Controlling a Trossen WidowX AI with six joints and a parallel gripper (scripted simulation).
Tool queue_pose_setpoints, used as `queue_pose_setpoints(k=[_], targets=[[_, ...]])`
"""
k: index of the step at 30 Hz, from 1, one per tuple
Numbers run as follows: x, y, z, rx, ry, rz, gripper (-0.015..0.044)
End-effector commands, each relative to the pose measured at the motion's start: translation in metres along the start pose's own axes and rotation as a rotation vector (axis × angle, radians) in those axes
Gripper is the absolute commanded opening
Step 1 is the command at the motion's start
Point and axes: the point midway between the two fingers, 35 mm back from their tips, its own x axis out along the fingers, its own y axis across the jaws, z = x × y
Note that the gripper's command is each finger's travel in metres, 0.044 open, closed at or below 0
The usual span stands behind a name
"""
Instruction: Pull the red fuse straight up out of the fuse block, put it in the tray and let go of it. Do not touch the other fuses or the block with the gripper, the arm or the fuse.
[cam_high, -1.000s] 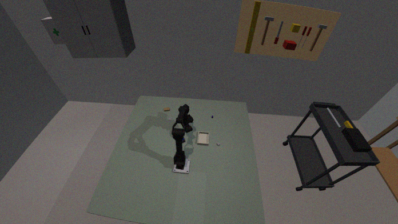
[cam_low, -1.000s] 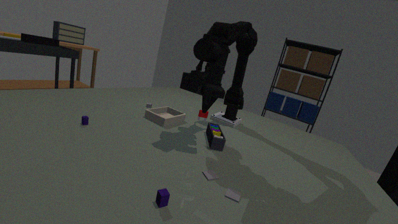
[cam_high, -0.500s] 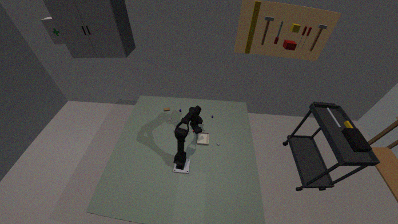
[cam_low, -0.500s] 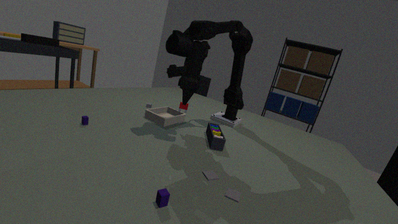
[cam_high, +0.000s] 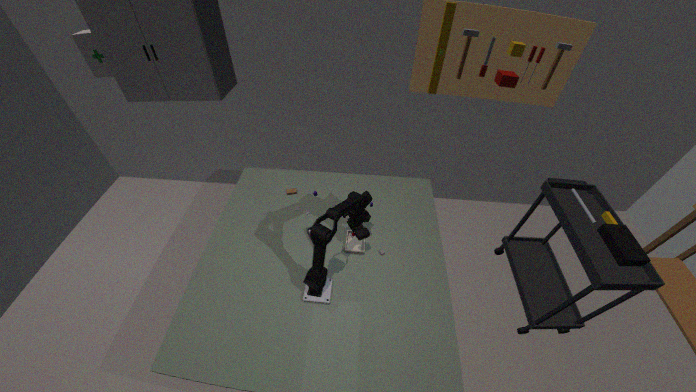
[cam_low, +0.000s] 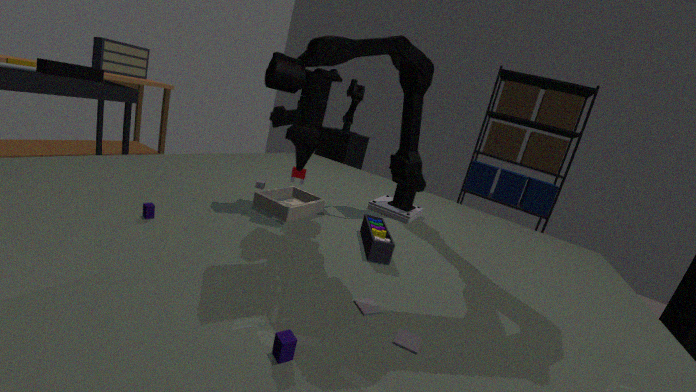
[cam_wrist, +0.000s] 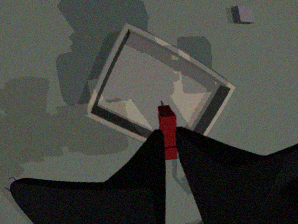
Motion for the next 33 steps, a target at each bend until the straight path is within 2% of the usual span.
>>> queue_pose_setpoints(k=[1, 29, 33], targets=[[-0.002, -0.006, 0.006, -0.008, -0.002, 0.006, 0.0], [0.038, -0.006, 0.006, -0.008, -0.002, 0.006, 0.0], [0.035, -0.006, 0.007, -0.003, -0.005, 0.003, 0.0105]])
